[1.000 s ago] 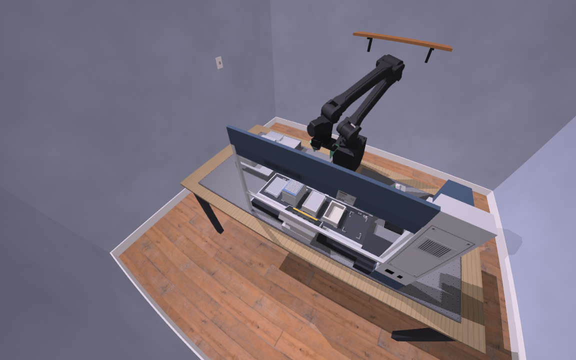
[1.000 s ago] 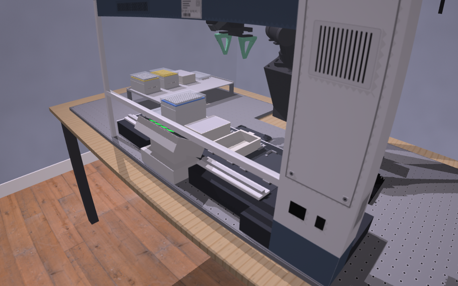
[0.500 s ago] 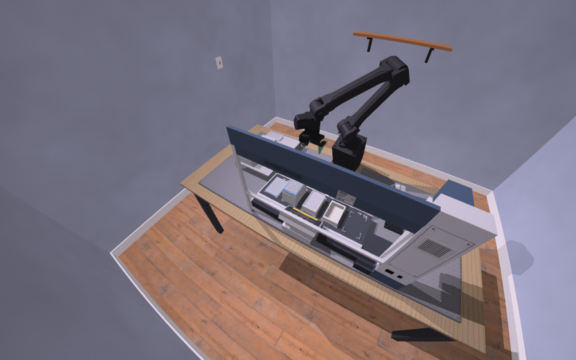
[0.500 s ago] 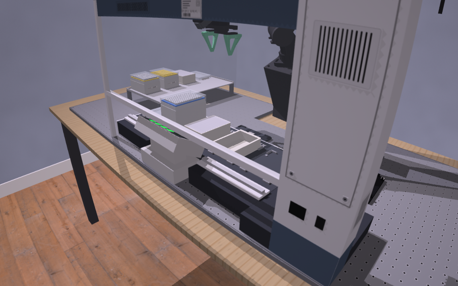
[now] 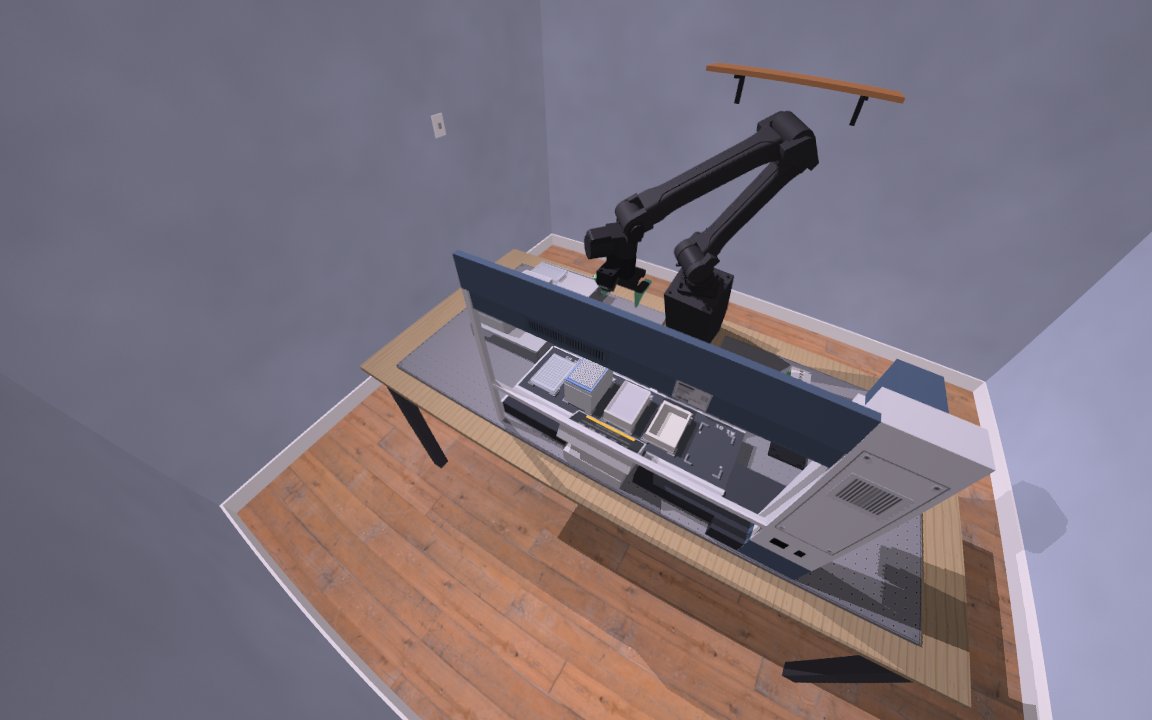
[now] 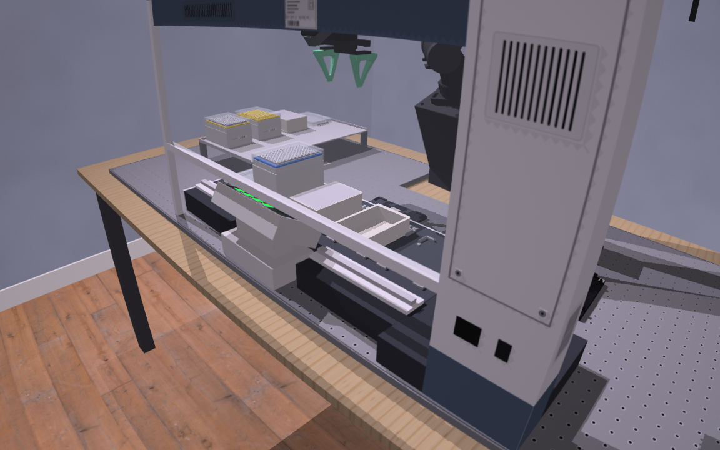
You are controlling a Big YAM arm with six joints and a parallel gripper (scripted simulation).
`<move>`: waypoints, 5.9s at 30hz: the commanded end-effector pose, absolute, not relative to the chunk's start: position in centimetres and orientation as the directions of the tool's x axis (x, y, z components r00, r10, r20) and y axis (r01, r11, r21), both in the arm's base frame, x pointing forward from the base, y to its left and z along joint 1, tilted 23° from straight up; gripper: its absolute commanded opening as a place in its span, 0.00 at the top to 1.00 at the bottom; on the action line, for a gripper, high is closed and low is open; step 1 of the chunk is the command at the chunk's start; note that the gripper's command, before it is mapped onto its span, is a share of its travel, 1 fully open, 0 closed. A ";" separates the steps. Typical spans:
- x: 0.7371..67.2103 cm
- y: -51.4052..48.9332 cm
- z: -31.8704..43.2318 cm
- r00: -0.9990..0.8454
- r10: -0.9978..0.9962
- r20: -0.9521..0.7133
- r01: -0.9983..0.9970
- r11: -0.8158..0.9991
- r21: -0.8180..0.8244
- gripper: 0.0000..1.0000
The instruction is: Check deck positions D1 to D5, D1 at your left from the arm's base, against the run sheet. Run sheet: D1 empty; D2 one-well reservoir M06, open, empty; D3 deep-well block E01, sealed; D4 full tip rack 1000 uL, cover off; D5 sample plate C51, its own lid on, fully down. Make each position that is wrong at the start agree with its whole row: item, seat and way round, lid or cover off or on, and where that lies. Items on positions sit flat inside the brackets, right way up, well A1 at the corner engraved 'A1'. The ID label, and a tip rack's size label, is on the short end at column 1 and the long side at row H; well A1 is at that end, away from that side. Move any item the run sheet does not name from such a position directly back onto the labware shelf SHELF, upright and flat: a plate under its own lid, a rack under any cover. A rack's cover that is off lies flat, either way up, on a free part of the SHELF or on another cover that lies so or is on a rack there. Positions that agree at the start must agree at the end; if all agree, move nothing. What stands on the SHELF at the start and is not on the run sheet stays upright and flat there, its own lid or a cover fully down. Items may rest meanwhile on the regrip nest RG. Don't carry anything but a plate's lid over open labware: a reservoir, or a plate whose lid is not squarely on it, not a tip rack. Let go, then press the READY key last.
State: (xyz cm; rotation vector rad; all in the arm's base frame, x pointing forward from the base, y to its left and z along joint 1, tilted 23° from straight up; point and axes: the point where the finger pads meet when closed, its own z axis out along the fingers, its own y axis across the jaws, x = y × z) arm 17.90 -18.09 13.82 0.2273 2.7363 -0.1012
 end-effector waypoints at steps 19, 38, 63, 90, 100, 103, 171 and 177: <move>18.8 -19.6 17.1 -0.891 0.116 -0.440 0.175 0.980 -0.097 0.00; 25.0 -20.2 19.0 -0.890 0.124 -0.439 0.175 0.982 -0.077 0.00; 34.2 -20.8 22.8 -0.895 0.133 -0.426 0.174 0.983 -0.057 0.00; 34.2 -20.5 18.5 -0.905 0.140 -0.403 0.172 0.984 -0.045 0.00; 34.7 -20.6 17.2 -0.905 0.140 -0.402 0.172 0.984 -0.045 0.00; 34.9 -20.7 16.8 -0.905 0.140 -0.402 0.173 0.984 -0.045 0.00; 38.6 -21.6 7.4 -0.906 0.141 -0.400 0.172 0.984 -0.043 0.00; 38.7 -21.8 7.0 -0.906 0.141 -0.399 0.173 0.984 -0.044 0.00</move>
